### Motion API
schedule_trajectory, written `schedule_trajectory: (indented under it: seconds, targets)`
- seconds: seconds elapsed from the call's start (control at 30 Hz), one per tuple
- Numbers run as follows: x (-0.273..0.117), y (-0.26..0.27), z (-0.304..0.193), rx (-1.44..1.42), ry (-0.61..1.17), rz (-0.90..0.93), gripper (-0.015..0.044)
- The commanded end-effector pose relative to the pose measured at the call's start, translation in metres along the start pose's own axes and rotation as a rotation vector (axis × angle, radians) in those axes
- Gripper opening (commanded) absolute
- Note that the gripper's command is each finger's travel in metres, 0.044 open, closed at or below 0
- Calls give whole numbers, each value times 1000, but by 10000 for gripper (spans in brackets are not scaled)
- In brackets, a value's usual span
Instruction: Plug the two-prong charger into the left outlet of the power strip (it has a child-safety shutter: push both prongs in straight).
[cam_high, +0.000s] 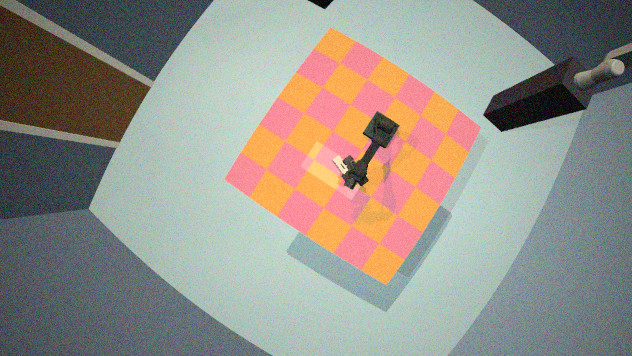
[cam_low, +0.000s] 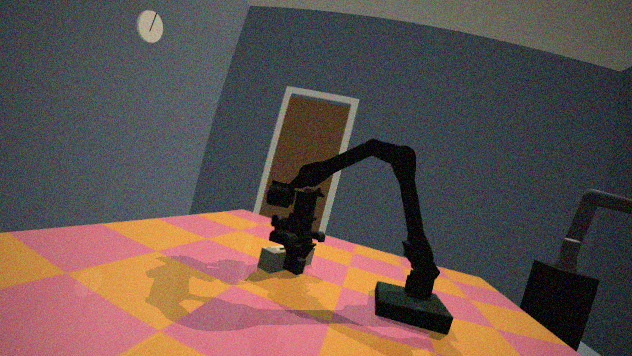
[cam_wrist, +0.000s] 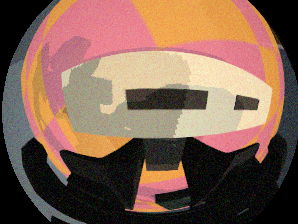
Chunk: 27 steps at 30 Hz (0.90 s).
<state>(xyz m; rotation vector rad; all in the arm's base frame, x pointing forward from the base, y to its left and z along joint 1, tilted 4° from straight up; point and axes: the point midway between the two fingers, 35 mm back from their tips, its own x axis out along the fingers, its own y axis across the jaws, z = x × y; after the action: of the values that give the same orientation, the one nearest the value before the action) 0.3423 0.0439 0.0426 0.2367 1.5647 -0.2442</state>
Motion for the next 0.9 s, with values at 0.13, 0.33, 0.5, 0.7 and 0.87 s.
schedule_trajectory:
  seconds: [0.13,0.33,0.5,0.7,0.87]
  targets:
    - [0,0,0,0,-2,1,184]
    - [0,0,0,0,-2,1,341]
    - [0,0,0,0,-2,1,440]
    - [0,0,-1,0,-6,1,440]
    - [0,0,-3,0,-9,2,440]
